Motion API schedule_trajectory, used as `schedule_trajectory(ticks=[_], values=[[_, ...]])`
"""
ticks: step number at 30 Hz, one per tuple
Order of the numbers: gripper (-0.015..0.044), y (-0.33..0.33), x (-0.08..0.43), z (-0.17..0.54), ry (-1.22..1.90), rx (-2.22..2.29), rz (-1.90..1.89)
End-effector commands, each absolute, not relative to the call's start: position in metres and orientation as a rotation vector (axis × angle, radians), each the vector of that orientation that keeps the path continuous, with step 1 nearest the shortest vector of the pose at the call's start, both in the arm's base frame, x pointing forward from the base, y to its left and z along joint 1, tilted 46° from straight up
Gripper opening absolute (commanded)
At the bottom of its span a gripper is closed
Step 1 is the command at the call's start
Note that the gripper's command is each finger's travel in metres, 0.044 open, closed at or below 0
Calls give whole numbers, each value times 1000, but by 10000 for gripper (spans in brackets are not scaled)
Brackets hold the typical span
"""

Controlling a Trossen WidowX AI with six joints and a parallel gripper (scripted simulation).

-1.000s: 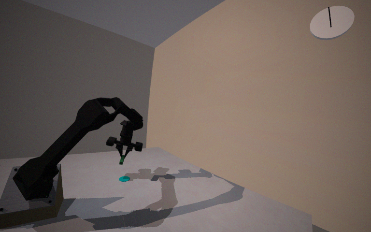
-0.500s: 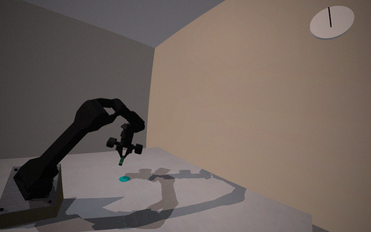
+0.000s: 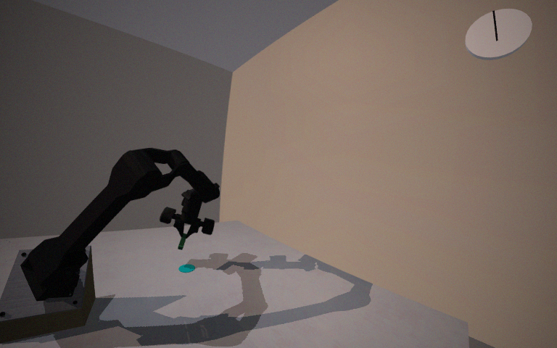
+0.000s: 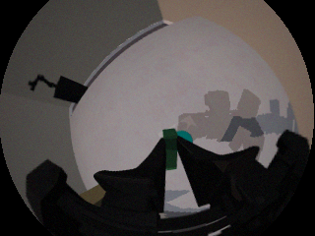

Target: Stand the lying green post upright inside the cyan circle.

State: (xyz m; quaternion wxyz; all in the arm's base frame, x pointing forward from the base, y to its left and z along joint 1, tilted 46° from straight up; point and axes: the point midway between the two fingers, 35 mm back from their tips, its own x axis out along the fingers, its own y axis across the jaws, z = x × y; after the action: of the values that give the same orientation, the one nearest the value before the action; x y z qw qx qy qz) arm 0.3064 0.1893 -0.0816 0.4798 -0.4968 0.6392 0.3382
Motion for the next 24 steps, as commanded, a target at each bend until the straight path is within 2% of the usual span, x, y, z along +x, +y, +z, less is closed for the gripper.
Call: schedule_trajectory(ticks=[1, 24], values=[[23, 189, 305, -83, 1549, -1191, 850], [23, 187, 306, -87, 1436, -1068, 958]])
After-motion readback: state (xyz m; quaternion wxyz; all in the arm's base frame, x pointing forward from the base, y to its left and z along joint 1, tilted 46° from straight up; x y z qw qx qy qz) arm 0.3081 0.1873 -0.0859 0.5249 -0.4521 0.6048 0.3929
